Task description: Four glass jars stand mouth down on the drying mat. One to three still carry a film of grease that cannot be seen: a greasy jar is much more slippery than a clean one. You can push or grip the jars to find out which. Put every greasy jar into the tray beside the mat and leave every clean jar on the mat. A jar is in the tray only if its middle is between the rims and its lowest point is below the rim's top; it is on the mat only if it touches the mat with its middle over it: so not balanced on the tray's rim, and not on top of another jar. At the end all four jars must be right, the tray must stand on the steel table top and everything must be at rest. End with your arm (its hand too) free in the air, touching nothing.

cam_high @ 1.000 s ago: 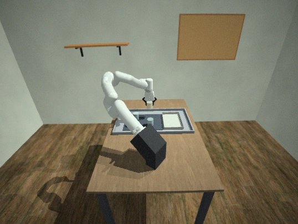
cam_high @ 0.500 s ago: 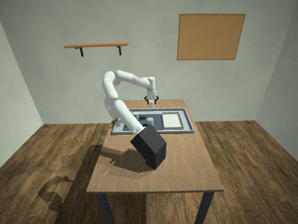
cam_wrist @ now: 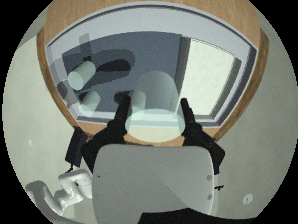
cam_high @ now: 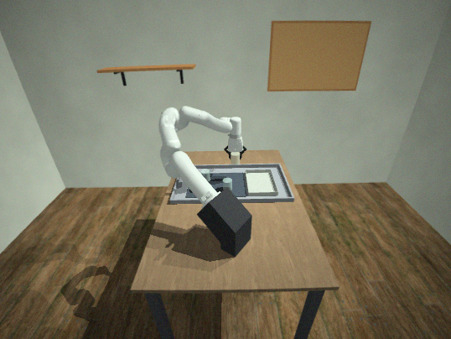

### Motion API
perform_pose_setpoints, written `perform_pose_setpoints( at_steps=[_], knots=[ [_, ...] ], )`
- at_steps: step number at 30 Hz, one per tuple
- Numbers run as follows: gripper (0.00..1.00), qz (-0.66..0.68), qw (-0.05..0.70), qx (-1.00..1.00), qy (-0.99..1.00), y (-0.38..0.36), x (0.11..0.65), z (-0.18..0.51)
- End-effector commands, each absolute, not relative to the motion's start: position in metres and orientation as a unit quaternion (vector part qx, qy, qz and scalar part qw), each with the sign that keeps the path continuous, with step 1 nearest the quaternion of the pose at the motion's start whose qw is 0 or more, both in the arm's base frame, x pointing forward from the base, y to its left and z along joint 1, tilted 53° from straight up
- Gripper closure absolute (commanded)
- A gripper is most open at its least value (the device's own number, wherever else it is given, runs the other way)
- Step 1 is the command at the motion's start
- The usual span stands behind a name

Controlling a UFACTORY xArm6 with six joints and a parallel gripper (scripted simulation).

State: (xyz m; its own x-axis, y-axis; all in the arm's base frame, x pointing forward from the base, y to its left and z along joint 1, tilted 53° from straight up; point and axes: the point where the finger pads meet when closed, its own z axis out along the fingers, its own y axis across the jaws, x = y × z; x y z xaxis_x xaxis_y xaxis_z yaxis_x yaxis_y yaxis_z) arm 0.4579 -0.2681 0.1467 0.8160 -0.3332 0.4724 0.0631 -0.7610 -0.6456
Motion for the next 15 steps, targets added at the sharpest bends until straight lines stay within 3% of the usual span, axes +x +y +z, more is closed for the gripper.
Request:
perform_pose_setpoints(
  at_steps=[1, 15],
  knots=[
    [1.00, -0.295, 0.336, -0.891, 0.076, -0.277, 0.456, 0.139],
    [1.00, -0.295, 0.336, -0.891, 0.076, -0.301, 0.447, 0.108]
  ],
)
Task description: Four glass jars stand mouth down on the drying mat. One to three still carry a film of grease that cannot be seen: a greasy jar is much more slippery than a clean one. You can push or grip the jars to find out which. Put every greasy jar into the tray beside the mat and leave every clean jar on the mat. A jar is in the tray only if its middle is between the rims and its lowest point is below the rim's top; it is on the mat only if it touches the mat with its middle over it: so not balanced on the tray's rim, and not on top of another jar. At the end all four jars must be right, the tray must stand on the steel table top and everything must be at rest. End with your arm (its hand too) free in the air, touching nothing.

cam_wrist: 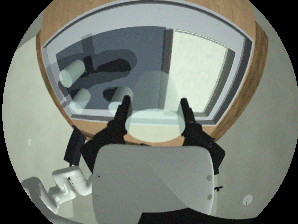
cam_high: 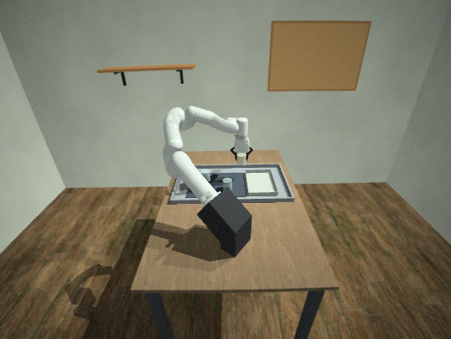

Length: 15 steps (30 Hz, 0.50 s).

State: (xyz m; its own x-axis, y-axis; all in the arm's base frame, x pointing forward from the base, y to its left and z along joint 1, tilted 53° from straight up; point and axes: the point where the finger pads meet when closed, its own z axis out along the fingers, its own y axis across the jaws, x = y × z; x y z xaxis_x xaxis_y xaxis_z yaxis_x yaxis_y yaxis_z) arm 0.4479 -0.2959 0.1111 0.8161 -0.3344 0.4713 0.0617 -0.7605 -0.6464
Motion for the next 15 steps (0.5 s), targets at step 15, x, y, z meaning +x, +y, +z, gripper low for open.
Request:
perform_pose_setpoints(
  at_steps=[15],
  knots=[
    [1.00, -0.295, 0.336, -0.891, 0.076, -0.330, 0.437, 0.073]
  ],
)
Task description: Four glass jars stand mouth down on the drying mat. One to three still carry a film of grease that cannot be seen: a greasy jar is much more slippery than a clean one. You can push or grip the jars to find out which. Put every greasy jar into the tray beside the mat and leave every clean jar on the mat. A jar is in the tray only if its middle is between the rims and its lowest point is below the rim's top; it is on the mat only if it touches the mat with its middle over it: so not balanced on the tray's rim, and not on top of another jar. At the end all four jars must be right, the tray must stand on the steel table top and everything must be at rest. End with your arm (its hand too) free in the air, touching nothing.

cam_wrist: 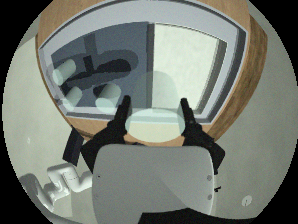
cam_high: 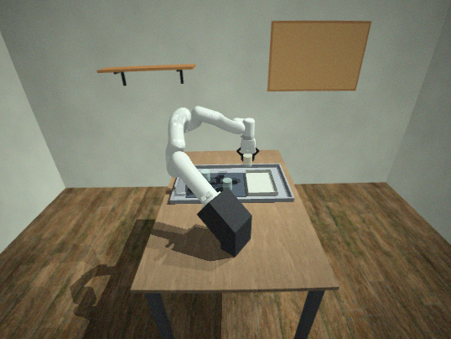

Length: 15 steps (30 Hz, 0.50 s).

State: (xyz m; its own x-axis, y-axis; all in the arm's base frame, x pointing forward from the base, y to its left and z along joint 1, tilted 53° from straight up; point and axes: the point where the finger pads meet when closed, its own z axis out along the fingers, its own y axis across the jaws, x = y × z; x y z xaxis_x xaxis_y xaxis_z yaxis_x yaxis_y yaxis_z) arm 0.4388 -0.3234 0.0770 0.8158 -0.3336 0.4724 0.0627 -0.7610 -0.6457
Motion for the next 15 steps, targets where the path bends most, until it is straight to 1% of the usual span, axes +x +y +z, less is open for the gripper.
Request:
perform_pose_setpoints(
  at_steps=[1, 15],
  knots=[
    [1.00, -0.295, 0.336, -0.891, 0.076, -0.330, 0.437, 0.073],
    [1.00, -0.295, 0.336, -0.891, 0.076, -0.358, 0.428, 0.037]
  ],
)
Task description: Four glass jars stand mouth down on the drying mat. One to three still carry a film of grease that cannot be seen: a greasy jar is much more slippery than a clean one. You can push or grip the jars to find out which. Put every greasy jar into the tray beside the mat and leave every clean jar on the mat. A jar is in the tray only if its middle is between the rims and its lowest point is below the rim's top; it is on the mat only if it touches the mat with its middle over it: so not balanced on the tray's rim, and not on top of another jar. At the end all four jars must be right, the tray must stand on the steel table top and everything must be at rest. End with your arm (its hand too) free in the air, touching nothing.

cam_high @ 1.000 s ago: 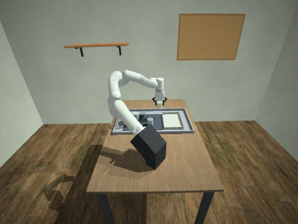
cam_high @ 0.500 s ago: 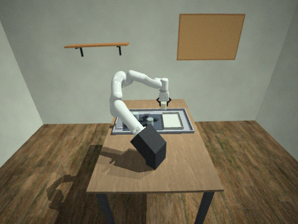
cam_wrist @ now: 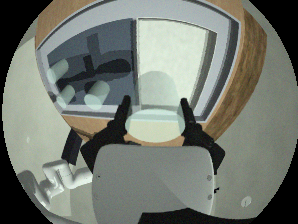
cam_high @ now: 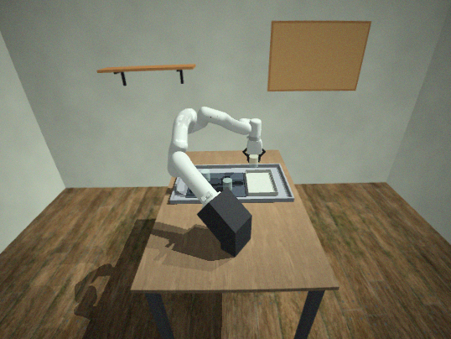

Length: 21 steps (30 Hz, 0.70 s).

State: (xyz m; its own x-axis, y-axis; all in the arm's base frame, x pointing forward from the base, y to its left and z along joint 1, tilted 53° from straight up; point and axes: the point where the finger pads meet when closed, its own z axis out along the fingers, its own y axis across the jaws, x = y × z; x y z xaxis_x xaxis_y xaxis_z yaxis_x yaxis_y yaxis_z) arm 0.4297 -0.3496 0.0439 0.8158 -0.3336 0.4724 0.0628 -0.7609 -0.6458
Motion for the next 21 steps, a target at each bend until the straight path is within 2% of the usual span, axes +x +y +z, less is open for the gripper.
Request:
perform_pose_setpoints(
  at_steps=[1, 21],
  knots=[
    [1.00, -0.295, 0.336, -0.891, 0.076, -0.360, 0.427, 0.034],
    [1.00, -0.295, 0.336, -0.891, 0.076, -0.386, 0.418, 0.001]
  ],
)
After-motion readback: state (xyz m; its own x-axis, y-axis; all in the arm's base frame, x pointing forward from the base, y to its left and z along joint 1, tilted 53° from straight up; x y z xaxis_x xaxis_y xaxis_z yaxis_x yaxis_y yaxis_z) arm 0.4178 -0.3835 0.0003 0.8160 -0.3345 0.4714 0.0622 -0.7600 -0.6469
